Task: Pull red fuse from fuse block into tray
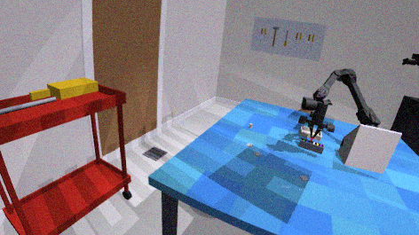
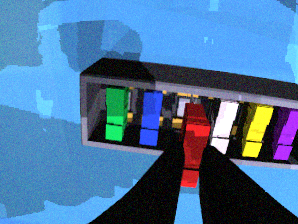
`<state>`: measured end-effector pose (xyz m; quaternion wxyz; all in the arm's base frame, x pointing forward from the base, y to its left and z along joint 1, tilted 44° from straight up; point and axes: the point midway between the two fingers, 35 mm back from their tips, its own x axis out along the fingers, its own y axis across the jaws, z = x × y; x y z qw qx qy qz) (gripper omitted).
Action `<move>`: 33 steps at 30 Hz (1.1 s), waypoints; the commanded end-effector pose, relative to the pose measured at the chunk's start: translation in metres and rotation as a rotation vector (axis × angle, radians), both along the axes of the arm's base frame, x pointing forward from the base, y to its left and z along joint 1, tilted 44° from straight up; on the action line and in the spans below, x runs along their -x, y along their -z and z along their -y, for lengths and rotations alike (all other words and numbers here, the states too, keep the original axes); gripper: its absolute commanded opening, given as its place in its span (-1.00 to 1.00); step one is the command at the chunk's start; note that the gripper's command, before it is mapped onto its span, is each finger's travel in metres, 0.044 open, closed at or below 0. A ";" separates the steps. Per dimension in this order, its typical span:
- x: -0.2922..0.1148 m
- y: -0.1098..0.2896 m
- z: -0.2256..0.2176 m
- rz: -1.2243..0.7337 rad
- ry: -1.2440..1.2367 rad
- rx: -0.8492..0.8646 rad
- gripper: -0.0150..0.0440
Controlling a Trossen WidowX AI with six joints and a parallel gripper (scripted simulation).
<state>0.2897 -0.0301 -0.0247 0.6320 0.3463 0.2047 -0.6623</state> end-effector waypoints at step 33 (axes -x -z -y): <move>-0.002 -0.032 -0.010 0.001 0.001 -0.012 -0.49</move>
